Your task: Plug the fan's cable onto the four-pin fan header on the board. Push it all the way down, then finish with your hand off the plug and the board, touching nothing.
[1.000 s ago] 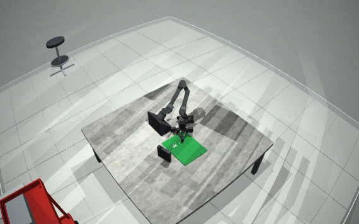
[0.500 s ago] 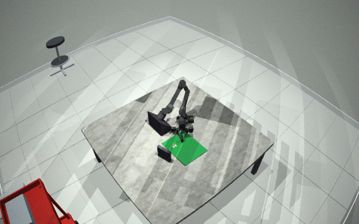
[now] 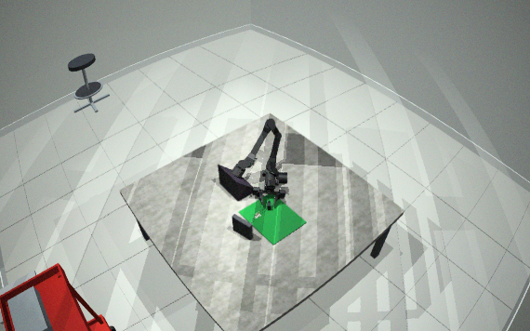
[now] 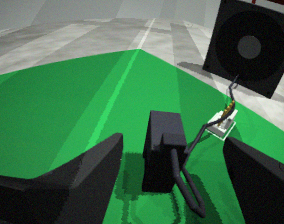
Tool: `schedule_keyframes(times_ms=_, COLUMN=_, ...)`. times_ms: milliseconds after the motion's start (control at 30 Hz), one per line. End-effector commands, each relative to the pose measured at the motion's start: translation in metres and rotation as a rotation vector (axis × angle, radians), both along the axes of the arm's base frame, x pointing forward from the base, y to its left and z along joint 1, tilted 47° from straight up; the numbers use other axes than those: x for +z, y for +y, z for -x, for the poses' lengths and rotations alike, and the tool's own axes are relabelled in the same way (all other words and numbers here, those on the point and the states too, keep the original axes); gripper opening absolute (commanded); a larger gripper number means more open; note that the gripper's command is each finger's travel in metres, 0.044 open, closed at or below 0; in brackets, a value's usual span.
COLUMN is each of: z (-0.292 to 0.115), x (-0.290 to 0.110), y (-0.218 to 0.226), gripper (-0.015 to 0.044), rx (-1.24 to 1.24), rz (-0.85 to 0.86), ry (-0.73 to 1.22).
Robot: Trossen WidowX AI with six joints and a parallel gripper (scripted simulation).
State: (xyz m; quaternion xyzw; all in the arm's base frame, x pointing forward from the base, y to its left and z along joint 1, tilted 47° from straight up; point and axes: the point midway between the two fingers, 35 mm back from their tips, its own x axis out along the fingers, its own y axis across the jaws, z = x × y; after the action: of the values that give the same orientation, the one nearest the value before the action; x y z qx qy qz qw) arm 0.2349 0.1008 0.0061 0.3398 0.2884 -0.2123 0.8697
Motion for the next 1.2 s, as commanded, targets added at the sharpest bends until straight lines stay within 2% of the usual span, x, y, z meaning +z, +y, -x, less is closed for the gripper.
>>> schedule_keyframes(times_ms=0, z=-0.017, x=-0.009, y=-0.012, gripper=0.0402, rx=0.043, rz=0.089, ry=0.196)
schedule_keyframes(times_ms=67, z=-0.024, x=-0.013, y=-0.022, gripper=0.0440, rx=0.082, rz=0.118, ry=0.328)
schedule_keyframes(times_ms=233, z=-0.033, x=-0.017, y=-0.046, gripper=0.0440, rx=0.220, rz=0.086, ry=0.659)
schedule_keyframes(times_ms=367, z=-0.034, x=-0.006, y=-0.064, gripper=0.0440, rx=0.359, rz=-0.061, ry=0.869)
schedule_keyframes(times_ms=467, z=-0.034, x=0.011, y=-0.077, gripper=0.0440, rx=0.464, rz=-0.229, ry=0.957)
schedule_keyframes(times_ms=533, z=-0.034, x=0.026, y=-0.090, gripper=0.0440, rx=0.496, rz=-0.346, ry=0.980)
schedule_keyframes(times_ms=733, z=-0.036, x=0.049, y=-0.104, gripper=0.0440, rx=0.554, rz=-0.526, ry=0.965)
schedule_keyframes(times_ms=1000, z=-0.048, x=0.091, y=-0.125, gripper=0.0440, rx=0.646, rz=-0.799, ry=0.822)
schedule_keyframes(times_ms=1167, z=-0.050, x=0.095, y=-0.127, gripper=0.0440, rx=0.655, rz=-0.818, ry=0.804)
